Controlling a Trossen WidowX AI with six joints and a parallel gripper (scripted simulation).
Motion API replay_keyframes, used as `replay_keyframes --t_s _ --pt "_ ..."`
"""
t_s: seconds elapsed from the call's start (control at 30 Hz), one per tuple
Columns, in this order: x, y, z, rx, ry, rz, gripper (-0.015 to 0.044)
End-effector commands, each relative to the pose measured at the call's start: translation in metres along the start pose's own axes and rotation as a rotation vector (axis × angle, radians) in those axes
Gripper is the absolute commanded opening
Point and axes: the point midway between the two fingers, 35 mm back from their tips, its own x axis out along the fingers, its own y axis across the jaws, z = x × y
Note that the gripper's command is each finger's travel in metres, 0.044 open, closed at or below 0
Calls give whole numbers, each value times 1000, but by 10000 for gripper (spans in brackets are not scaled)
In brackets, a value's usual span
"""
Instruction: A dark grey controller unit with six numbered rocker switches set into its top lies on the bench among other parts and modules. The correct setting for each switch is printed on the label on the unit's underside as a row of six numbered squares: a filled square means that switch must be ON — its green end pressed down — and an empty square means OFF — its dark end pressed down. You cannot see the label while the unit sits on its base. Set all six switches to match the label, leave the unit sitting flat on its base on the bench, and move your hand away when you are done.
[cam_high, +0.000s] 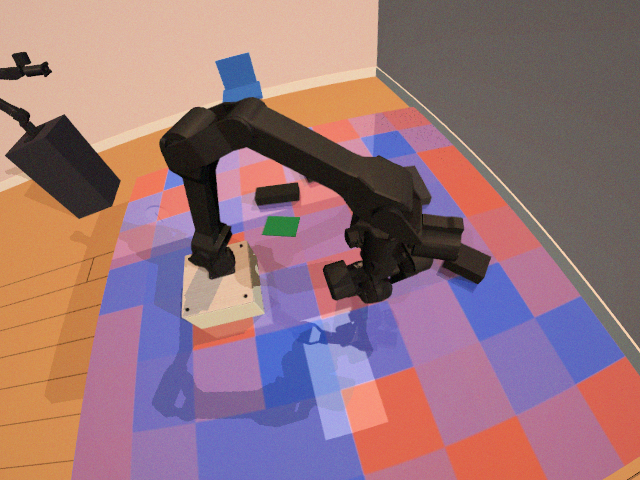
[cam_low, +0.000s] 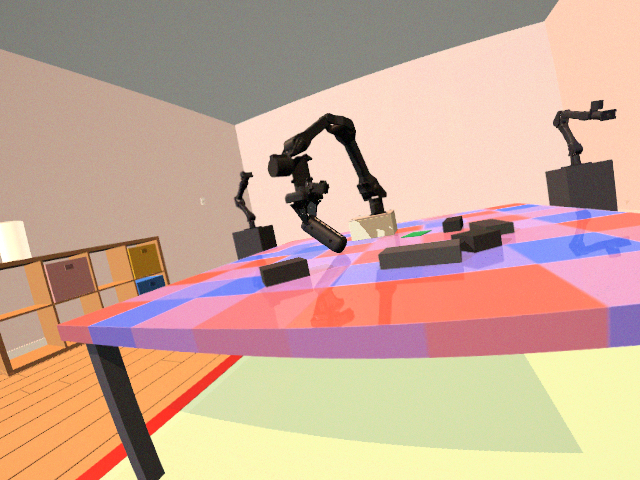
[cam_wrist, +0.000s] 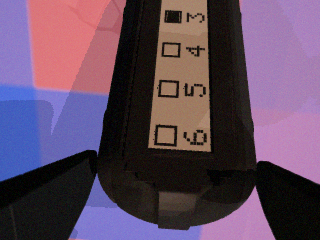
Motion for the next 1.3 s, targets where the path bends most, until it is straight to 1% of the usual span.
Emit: replay_keyframes --t_s 0.0,1.27 --pt "-4 -1 7 -2 -7 -4 337" --pt "-16 -1 35 -2 -9 -4 337"
